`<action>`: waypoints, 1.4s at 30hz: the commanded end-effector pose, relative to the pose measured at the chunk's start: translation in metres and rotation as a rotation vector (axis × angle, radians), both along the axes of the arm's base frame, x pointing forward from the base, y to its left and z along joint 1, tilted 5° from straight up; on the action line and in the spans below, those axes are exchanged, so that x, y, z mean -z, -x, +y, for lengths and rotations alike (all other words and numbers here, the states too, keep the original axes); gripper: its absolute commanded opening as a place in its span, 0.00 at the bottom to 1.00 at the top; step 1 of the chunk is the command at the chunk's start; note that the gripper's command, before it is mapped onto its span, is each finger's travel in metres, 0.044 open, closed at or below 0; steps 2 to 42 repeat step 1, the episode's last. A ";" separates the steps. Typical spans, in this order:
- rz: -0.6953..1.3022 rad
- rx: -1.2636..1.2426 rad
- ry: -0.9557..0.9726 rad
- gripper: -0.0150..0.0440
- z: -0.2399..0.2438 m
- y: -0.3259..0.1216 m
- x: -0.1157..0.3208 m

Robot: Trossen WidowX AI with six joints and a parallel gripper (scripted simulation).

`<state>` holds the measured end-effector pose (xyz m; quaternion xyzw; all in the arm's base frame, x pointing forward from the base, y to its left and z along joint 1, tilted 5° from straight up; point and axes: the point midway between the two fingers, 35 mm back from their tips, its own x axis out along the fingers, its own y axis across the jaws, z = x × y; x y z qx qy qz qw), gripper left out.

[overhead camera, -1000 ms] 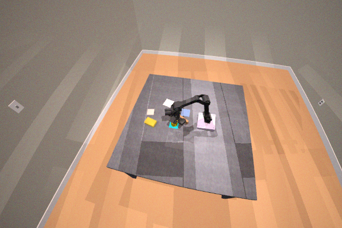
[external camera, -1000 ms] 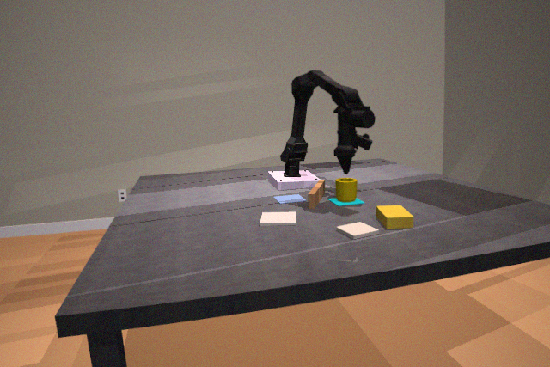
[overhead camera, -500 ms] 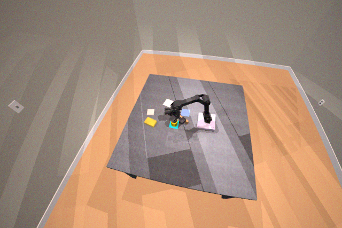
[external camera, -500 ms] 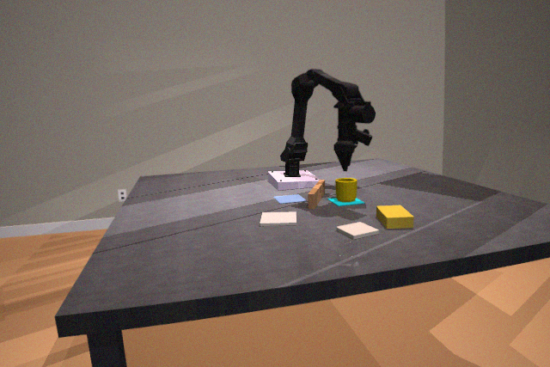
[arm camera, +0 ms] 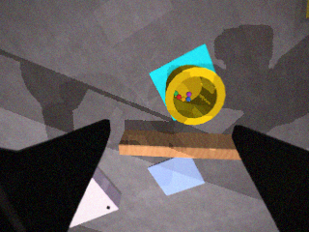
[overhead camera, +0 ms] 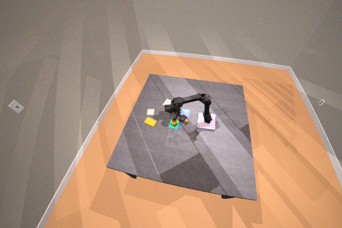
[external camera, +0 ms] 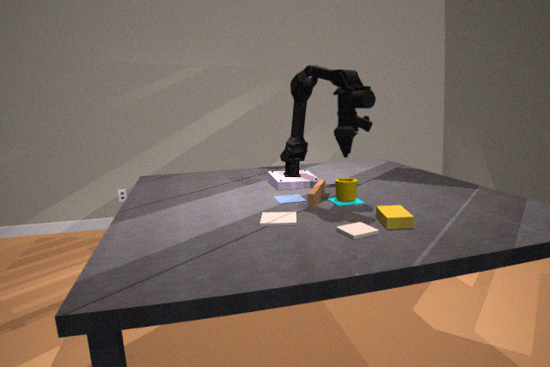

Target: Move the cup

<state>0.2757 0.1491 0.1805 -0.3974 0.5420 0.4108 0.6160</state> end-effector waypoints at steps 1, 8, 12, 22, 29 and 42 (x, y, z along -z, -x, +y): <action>0.001 0.000 0.000 1.00 0.000 0.000 0.001; 0.001 0.000 0.000 1.00 0.000 0.000 0.001; 0.001 0.000 0.000 1.00 0.000 0.000 0.001; 0.001 0.000 0.000 1.00 0.000 0.000 0.001; 0.001 0.000 0.000 1.00 0.000 0.000 0.001; 0.001 0.000 0.000 1.00 0.000 0.000 0.001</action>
